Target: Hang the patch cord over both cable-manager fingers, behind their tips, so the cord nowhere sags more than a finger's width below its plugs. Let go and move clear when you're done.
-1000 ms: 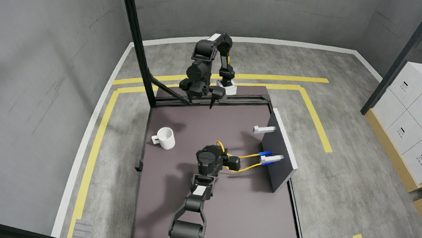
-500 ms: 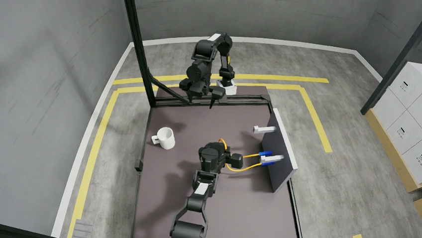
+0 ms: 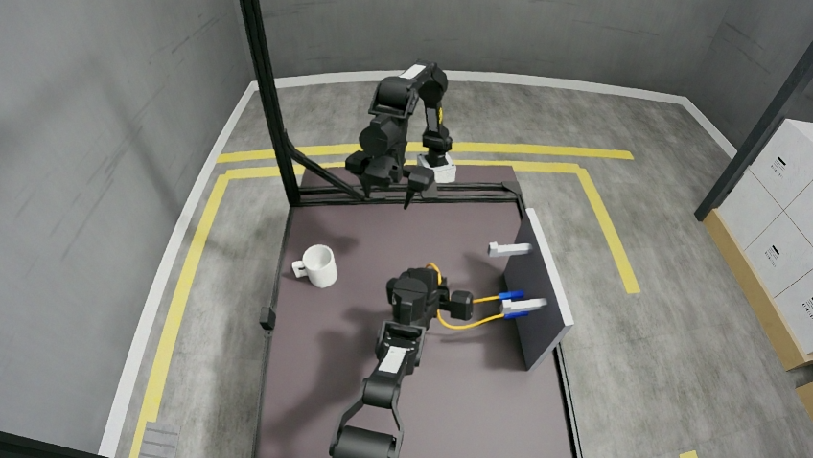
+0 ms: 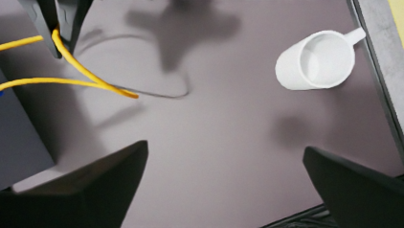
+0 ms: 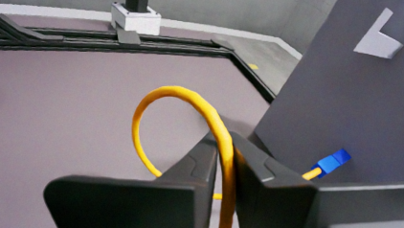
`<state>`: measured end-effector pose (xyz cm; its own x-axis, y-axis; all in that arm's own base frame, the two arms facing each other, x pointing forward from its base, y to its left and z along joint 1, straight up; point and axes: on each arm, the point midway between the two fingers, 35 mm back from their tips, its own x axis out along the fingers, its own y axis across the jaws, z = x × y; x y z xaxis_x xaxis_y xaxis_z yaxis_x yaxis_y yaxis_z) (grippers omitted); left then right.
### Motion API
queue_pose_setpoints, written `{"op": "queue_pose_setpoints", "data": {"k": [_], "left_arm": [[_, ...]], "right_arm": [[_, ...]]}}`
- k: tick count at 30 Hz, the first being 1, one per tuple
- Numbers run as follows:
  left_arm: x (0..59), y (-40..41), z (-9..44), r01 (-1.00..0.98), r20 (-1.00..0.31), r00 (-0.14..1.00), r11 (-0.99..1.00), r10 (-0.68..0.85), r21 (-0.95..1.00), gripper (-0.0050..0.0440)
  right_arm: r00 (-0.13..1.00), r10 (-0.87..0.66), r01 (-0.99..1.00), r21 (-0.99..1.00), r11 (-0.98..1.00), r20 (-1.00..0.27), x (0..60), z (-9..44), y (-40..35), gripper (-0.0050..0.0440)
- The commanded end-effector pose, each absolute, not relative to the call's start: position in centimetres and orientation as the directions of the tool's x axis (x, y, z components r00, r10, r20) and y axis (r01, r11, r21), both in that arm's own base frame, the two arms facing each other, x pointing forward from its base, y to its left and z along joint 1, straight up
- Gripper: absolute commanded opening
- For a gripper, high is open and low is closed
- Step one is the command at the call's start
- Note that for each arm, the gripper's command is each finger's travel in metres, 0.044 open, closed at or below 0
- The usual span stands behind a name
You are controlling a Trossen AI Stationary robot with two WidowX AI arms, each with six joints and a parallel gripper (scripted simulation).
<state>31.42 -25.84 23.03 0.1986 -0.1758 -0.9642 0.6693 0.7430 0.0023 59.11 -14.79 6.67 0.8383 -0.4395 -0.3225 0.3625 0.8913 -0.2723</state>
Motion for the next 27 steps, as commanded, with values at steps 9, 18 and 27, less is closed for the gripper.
{"op": "queue_pose_setpoints", "data": {"k": [9,18,27], "left_arm": [[31.1,-25.7,23.8,0.67,-0.959,0.21,0.742,-0.188,0.001,0.044],[31.1,-25.7,23.8,0.67,-0.959,0.21,0.742,-0.188,0.001,0.044],[31.1,-25.7,23.8,0.67,-0.959,0.21,0.742,-0.188,0.001,0.044]], "right_arm": [[0.85,-0.441,0.383,-0.237,0.893,-0.288,60.1,10.5,-15.8,0.0025],[0.846,-0.44,0.385,-0.227,0.895,-0.3,60.3,10.9,-16.2,0.0025],[0.845,-0.434,0.383,-0.212,0.899,-0.313,60.5,11.6,-16.7,0.0025]]}}
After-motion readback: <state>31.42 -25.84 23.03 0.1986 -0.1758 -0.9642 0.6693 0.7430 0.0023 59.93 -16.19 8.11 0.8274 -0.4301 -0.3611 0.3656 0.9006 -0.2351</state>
